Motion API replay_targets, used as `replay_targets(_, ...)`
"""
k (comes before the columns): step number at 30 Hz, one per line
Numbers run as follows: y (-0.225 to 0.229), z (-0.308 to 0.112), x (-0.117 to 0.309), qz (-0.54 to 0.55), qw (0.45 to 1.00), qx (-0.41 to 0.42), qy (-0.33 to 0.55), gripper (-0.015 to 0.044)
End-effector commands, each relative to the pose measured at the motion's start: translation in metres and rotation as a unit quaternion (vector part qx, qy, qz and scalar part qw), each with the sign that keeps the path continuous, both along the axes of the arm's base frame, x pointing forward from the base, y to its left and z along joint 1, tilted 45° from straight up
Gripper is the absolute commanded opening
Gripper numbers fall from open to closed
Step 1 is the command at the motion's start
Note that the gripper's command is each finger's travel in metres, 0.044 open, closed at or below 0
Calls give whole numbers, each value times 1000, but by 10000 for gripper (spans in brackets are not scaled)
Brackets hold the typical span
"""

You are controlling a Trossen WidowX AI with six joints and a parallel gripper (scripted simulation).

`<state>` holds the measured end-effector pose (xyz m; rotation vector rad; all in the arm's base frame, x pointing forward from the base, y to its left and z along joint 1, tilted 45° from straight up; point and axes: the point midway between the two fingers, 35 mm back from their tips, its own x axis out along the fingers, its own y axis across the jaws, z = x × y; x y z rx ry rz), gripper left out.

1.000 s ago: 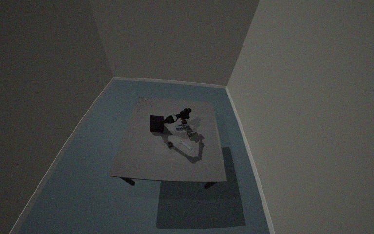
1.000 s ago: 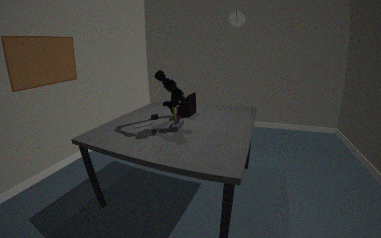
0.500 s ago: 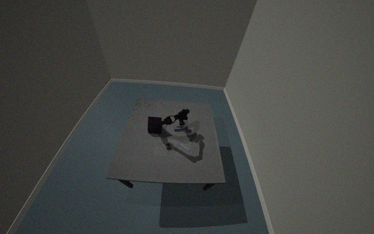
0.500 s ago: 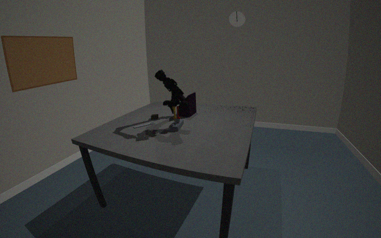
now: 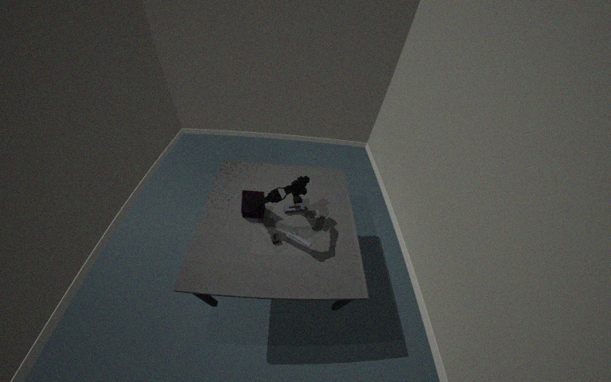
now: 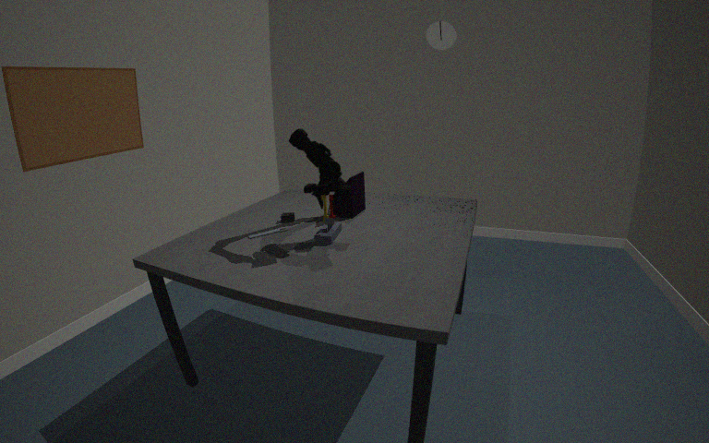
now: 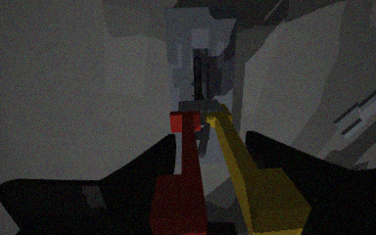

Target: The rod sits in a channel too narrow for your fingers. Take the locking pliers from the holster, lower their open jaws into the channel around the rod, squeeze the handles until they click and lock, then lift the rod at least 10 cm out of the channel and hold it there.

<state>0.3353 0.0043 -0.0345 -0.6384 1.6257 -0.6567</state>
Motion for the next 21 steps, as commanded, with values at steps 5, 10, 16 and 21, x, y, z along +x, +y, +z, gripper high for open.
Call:
replay_targets(5, 12, 4, 3, 1, 1000, 3, -5, 101)
replay_targets(10, 16, 7, 3, 2, 1000, 2, -5, 101)
replay_targets(16, 19, 9, 4, 3, 1000, 1, -5, 101)
replay_targets(21, 22, 12, 7, 12, 1000, 2, -14, 101)
